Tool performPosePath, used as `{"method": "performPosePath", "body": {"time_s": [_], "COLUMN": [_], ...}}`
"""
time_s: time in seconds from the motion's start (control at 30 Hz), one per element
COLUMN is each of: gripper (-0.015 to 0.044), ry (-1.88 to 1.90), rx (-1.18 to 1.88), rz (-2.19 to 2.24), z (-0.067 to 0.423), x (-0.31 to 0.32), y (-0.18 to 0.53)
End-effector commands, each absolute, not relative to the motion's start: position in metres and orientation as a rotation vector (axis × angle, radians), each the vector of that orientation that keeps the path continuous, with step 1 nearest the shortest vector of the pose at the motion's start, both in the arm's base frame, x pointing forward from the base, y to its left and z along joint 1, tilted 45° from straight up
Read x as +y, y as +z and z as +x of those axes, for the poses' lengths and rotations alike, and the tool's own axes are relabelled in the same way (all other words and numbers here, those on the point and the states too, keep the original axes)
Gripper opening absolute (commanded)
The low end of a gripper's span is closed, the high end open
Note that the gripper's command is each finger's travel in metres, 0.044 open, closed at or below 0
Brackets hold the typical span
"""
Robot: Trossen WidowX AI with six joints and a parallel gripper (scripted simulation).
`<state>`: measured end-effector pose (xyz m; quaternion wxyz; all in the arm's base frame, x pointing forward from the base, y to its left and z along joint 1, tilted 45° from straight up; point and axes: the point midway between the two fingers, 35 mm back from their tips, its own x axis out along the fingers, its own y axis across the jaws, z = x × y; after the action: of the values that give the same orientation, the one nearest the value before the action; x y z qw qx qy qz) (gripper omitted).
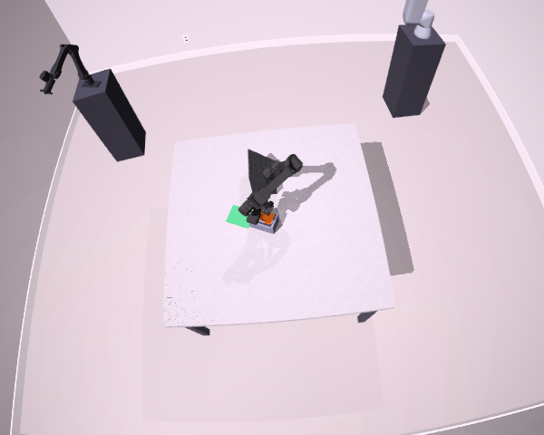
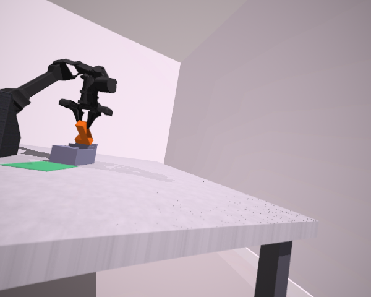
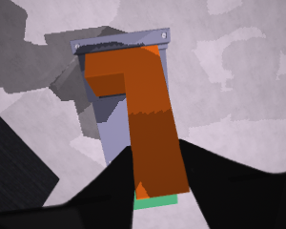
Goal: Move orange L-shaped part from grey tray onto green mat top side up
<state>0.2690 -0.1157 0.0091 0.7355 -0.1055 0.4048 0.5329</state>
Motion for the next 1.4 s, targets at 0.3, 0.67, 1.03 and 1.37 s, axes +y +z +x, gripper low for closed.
{"method": "performPosePath", "body": {"time_s": [0.3, 0.67, 1.03, 1.37], "gripper": [0.0, 0.0, 0.0, 0.0], "ry": [1.171, 1.17, 1.169, 1.168], "rx": [0.89, 0.892, 0.896, 0.898], "rz": [-0.239, -0.241, -0.243, -0.244], "z": [0.265, 0.232, 0.196, 0.175], "x": [-0.124, -0.156, -0.192, -0.212], "y": [0.01, -0.029, -0.068, -0.09]}}
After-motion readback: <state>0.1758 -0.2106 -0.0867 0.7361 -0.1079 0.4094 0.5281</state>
